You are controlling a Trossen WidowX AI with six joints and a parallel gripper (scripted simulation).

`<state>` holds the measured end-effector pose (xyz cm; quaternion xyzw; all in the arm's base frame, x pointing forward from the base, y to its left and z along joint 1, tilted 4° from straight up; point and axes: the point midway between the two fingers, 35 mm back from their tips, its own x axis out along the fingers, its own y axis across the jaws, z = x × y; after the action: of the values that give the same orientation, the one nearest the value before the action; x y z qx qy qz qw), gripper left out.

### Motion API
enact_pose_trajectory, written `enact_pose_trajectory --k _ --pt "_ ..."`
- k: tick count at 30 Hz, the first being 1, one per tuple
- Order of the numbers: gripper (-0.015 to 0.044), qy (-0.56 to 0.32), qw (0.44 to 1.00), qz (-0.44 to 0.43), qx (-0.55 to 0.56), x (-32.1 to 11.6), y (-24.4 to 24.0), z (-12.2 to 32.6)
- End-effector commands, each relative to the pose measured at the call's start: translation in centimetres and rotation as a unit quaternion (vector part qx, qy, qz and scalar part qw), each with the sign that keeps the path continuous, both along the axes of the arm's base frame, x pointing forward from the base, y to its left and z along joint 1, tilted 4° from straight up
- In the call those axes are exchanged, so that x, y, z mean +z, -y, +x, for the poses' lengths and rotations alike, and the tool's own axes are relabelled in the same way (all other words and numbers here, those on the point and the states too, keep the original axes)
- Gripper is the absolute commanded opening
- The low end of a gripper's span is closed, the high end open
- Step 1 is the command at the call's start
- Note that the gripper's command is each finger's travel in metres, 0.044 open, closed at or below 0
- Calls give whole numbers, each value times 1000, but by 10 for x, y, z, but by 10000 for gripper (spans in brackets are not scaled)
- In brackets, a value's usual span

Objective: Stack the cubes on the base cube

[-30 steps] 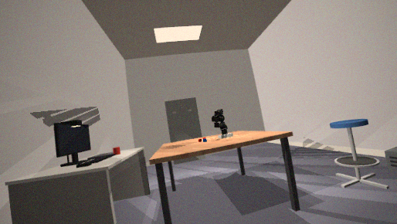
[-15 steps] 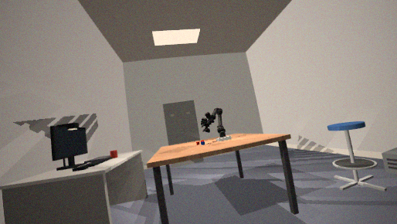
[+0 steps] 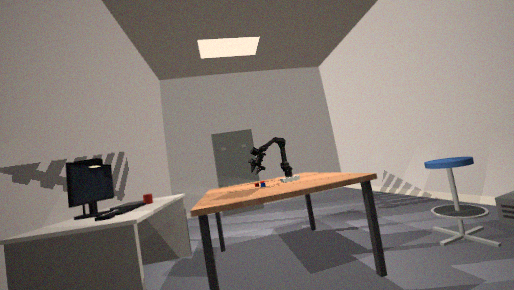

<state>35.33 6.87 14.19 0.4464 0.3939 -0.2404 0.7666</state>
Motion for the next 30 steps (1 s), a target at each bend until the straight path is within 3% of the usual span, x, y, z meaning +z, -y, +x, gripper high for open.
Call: enact_pose_trajectory --k 1,13,20,30 --pt "265 -72 996 -2 -49 -3 39 0" --pt "265 -256 948 36 -183 3 134 -31" --pt "265 -259 947 37 -185 2 135 -32" --pt "265 -259 947 37 -185 -59 139 -28"
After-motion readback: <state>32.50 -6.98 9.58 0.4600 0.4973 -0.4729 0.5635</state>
